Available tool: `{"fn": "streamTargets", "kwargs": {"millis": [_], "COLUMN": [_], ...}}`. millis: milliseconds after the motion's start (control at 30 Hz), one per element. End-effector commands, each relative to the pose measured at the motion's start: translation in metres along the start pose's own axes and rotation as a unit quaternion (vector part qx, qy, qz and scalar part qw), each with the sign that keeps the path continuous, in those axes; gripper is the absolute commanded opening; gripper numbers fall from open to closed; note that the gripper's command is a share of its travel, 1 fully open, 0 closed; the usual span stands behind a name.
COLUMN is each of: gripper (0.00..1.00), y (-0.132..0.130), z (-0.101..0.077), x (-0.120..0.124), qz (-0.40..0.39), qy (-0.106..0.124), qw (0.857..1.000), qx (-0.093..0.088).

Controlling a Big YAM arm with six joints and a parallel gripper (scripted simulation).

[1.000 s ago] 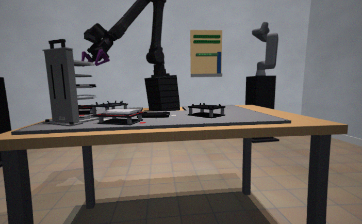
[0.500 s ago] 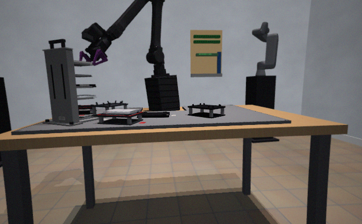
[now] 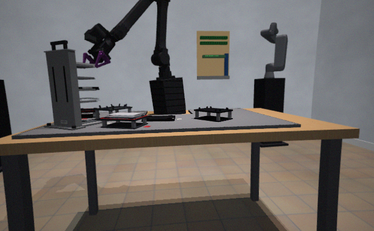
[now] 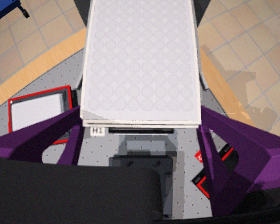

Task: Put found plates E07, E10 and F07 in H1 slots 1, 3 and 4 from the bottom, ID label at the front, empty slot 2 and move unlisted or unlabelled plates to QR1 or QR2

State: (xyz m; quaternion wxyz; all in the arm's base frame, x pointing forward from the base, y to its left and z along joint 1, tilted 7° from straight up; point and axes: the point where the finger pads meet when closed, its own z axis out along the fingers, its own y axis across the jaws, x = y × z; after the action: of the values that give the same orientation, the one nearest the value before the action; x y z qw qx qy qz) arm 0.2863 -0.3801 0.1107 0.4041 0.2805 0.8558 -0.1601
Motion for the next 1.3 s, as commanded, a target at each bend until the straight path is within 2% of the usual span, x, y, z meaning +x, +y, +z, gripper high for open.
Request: {"fn": "streamTargets", "kwargs": {"millis": [0,333,367,400,467,667,700,800,1167,1233,1267], "gripper": [0.86,0.86,0.86,0.86,0.86,0.86,0.86,0.86,0.86,0.86,0.86], "y": [-0.006,-0.006,-0.009,-0.011,-0.008,-0.007,-0.005,-0.007,-0.006,-0.006,-0.006], "z": [-0.002,-0.002,0.002,-0.005,-0.01,-0.014,-0.006,-0.018,-0.027,-0.027,-0.023], "x": [-0.026,-0.026,-0.038,-0.039,-0.014,-0.01,0.003,-0.005,0.009,0.009,0.014], "qz": [-0.005,-0.005,-0.002,-0.003,0.0,-0.006,-0.001,-0.006,-0.004,-0.004,-0.003], "qy": [-0.025,-0.025,-0.032,-0.037,-0.023,-0.022,-0.006,-0.02,-0.012,-0.012,-0.005], "qw": [1.0,1.0,0.999,0.999,1.0,1.0,1.0,1.0,1.0,1.0,1.0], "qx": [0.007,0.007,0.008,0.011,0.01,0.009,0.004,0.009,0.007,0.007,0.004]}}
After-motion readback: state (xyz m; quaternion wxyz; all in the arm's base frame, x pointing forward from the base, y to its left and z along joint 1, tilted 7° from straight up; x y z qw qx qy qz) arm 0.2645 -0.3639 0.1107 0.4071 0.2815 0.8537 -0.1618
